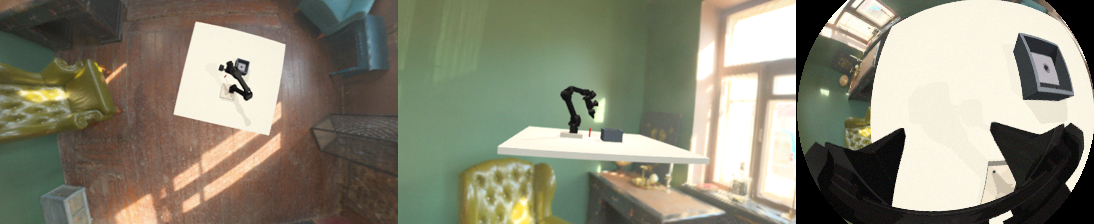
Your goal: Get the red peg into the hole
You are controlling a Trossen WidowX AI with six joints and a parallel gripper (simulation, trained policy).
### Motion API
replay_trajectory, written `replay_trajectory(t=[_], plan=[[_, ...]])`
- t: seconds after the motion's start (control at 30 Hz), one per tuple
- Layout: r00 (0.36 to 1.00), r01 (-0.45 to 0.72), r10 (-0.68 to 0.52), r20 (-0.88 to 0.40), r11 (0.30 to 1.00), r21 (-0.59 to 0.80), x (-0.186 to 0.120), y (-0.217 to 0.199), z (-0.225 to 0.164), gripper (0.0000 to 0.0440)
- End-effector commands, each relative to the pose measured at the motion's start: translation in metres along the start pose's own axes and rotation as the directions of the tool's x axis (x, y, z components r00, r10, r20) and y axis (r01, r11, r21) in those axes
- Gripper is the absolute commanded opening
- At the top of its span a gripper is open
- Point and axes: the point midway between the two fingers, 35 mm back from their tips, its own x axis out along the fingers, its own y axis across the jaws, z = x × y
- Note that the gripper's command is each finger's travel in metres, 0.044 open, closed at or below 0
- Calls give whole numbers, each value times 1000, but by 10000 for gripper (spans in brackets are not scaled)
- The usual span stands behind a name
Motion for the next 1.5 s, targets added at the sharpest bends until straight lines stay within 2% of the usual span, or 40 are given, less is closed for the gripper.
replay_trajectory(t=[0.0,0.23,0.53,0.77,1.07,1.2,1.47], plan=[[996,83,-80,-36,993,83,9,-16,-4,440],[967,247,-222,-125,938,242,24,-45,-15,440],[904,426,-359,-233,803,416,49,-77,-32,440],[880,475,-396,-263,715,513,73,-93,-43,440],[881,469,-395,-262,642,607,103,-107,-57,434],[876,474,-394,-277,606,639,110,-112,-63,357],[866,495,-377,-328,562,662,111,-113,-69,148]])
